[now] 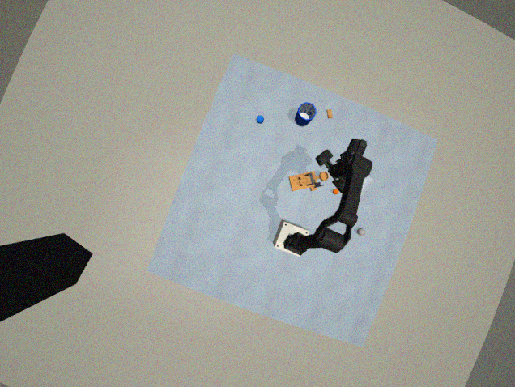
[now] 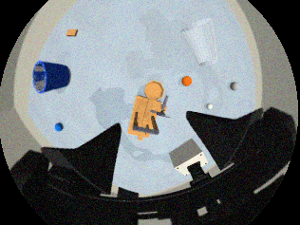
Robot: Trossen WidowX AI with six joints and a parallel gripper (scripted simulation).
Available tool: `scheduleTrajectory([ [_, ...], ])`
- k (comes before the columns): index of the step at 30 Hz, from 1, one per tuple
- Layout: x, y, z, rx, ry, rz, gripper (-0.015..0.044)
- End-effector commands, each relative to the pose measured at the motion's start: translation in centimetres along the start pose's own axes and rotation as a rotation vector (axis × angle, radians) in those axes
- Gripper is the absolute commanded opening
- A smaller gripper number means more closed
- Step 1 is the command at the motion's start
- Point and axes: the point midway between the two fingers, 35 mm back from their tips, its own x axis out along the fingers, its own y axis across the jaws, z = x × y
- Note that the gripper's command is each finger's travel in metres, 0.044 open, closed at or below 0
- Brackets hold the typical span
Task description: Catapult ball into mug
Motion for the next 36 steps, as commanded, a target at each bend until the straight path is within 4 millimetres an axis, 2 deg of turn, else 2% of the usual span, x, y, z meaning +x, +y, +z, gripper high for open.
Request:
scheduleTrajectory([
  [1, 0.2, 0.3, -0.6, -0.155, 0.002, -0.003, 0.0440],
  [36, 1.5, 2.3, -4.6, -1.369, 0.012, 0.004, 0.0440],
])
